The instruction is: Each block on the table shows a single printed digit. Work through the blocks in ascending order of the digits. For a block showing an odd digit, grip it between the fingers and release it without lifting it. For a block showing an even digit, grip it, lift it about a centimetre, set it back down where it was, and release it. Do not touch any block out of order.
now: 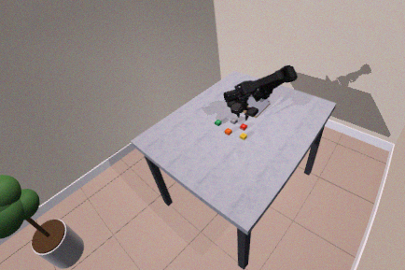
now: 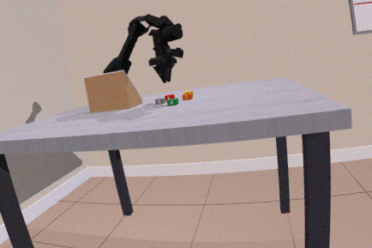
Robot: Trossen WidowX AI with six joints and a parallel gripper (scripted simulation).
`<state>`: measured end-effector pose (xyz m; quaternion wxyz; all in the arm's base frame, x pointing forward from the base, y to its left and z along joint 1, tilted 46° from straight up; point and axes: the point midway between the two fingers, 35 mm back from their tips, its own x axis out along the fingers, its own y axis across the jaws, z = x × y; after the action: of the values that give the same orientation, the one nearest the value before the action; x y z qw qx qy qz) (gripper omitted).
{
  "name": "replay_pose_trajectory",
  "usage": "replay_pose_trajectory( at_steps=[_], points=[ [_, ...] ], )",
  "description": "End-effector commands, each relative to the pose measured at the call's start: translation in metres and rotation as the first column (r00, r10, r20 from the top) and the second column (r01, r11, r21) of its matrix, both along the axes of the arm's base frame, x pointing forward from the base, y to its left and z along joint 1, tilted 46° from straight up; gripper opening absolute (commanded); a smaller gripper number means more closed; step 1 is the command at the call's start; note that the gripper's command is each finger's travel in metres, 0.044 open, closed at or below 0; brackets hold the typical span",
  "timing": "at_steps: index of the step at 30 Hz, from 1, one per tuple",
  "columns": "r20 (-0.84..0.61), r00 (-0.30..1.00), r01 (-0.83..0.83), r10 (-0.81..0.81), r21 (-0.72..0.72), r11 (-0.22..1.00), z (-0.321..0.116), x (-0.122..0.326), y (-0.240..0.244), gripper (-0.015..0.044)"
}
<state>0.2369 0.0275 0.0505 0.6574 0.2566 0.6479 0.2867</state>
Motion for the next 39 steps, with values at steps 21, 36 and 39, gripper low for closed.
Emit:
replay_pose_trajectory(
  at_steps=[21,36,39],
  points=[
    [-0.015,1.0,-0.003,0.003,0.014,1.0,-0.035,-0.008,0.04,0.04],
    [-0.015,1.0,-0.003,0.004,0.016,1.0,-0.043,-0.009,0.049,0.0242],
    [-0.015,1.0,-0.003,0.004,0.016,1.0,-0.043,-0.009,0.049,0.0164]
  ],
)
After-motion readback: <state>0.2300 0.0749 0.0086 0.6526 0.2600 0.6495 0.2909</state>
